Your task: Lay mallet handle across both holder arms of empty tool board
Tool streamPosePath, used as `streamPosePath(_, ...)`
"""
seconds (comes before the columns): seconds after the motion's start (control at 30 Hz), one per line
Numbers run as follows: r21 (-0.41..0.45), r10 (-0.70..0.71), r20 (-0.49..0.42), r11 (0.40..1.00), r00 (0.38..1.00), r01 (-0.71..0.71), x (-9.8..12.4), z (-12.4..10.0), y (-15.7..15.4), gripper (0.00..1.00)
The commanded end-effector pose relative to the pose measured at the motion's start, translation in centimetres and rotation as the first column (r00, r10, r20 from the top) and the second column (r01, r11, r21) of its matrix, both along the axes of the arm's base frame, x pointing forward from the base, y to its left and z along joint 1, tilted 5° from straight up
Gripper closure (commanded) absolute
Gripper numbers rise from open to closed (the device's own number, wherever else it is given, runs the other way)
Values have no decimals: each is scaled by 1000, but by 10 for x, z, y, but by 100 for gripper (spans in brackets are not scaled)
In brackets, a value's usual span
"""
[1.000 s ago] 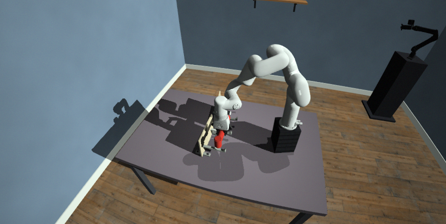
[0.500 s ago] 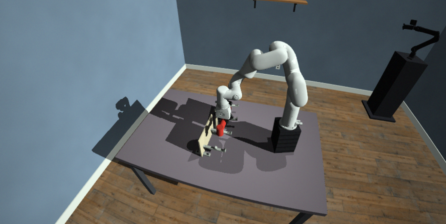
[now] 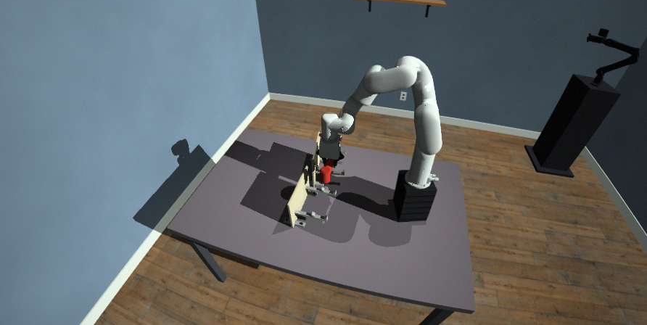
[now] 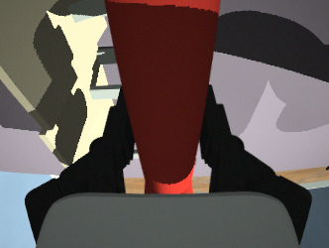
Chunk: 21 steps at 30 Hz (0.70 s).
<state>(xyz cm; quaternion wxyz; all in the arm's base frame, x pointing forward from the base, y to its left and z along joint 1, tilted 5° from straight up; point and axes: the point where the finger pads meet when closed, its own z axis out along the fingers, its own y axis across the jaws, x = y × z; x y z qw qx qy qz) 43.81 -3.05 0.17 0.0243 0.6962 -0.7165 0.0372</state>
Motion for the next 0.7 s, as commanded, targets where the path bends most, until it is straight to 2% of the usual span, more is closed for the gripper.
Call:
streamPosePath(0.0,6,3,5,1000,1000,-3,-6,7,-41,100)
streamPosePath(0.27,3,3,5,1000,1000,-3,-22,13,-88,100)
streamPosePath(0.5,3,16,4,1000,1000,-16,-25,14,-94,100)
streamPosePath(0.67,0,154,-8,988,988,-154,-25,13,-94,100)
